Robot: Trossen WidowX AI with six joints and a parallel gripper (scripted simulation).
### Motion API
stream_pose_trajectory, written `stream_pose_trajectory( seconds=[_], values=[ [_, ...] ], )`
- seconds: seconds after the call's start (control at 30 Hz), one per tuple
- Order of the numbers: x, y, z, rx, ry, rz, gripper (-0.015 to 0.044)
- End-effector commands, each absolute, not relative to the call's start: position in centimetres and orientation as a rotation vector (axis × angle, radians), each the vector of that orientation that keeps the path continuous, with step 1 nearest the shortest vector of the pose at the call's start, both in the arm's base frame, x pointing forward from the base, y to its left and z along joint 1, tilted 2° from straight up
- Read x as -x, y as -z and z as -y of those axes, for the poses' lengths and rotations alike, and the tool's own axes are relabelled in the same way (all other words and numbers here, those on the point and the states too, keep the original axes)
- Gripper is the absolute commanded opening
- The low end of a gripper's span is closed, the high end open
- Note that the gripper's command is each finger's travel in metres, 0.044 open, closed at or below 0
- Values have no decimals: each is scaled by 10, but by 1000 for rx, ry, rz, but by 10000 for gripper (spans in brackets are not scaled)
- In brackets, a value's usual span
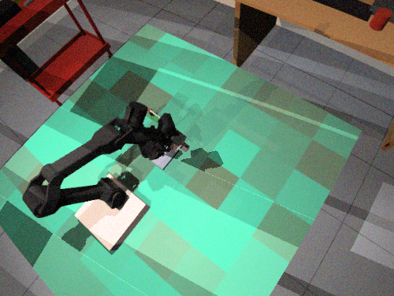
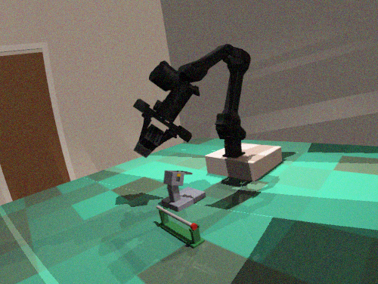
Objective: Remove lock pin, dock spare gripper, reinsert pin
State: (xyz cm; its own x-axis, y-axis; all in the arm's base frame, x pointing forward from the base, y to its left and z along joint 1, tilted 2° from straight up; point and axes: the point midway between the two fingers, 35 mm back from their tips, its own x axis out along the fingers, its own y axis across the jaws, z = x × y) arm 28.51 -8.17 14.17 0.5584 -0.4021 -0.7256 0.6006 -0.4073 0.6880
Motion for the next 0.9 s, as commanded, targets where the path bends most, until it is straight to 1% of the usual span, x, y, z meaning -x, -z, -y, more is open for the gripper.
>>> stream_pose_trajectory(
  seconds=[0.0,0.87],
  values=[
    [-280,-147,78,-1770,1076,-119,0],
    [-246,-153,54,-2359,938,57,0]
  ],
)
